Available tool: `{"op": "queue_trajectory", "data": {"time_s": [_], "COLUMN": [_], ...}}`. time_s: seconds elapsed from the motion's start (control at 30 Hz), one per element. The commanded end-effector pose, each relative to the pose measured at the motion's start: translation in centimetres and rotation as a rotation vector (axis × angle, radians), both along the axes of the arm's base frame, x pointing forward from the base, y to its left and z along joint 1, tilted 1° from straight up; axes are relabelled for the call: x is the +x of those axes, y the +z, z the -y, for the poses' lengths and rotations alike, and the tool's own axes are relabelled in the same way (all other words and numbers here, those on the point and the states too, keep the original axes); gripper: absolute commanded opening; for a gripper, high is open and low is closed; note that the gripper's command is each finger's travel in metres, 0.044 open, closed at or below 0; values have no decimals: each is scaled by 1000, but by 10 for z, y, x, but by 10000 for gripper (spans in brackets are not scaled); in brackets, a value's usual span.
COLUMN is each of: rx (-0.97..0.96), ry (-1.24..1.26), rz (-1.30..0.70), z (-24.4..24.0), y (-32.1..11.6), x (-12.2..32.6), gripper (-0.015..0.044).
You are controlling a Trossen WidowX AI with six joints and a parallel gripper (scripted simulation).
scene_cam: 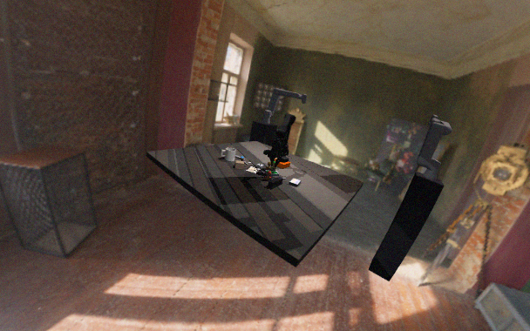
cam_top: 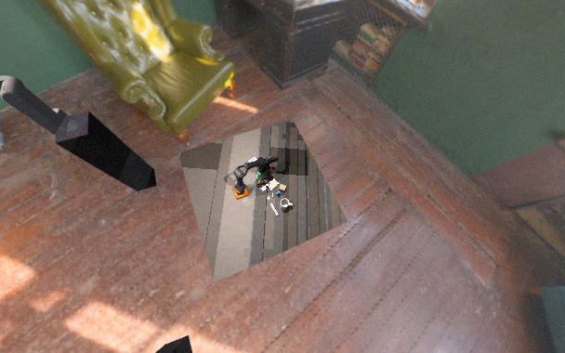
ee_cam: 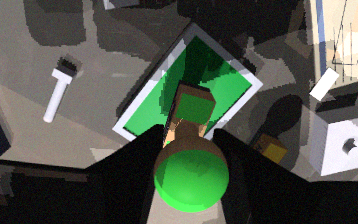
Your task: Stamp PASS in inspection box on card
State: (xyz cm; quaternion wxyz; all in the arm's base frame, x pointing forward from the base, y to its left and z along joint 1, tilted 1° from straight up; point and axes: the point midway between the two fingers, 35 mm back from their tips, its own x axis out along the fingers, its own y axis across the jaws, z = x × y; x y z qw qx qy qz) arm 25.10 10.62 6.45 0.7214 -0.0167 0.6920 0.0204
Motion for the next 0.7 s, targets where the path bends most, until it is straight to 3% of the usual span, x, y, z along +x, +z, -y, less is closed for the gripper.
{"op": "queue_trajectory", "data": {"time_s": [0.0, 0.67], "rx": [-7, -7], "ry": [-3, 0], "rz": [-1, 0], "z": [1, 1], "y": [-4, -16], "x": [-1, -1], "gripper": [0, 0]}}
